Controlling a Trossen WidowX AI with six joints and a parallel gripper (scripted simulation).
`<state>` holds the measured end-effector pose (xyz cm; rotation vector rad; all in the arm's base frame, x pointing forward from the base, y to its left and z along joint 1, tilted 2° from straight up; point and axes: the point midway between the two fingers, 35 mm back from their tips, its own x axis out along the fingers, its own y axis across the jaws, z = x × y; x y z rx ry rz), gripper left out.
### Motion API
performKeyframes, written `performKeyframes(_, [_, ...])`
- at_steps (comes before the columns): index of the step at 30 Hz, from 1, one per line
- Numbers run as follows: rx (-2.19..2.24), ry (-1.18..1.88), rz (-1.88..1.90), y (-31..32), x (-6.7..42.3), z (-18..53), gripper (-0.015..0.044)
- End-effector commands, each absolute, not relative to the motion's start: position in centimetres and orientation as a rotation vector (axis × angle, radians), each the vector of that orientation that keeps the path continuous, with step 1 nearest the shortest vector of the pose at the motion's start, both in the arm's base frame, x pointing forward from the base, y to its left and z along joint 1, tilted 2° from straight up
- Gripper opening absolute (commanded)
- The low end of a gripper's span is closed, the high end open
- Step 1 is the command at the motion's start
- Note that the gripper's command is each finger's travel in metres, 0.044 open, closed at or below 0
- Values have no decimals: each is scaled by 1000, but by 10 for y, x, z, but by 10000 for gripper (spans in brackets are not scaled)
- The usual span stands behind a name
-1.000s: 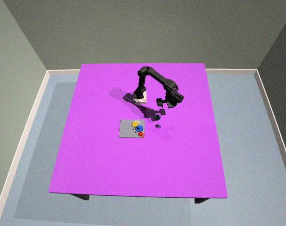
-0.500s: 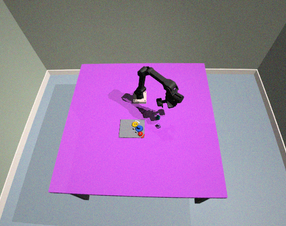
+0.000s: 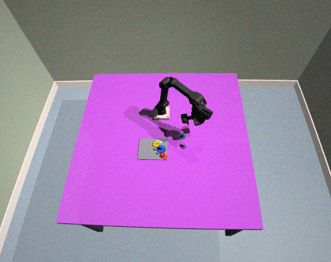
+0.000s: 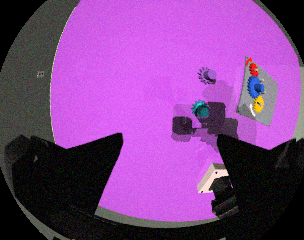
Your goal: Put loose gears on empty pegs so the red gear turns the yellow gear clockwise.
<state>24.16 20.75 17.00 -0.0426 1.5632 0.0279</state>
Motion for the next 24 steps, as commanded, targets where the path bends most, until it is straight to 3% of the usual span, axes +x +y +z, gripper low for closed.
performKeyframes(1, [-37, 1567, 26, 208, 241, 170, 440])
performKeyframes(24, [-37, 1567, 26, 208, 241, 170, 440])
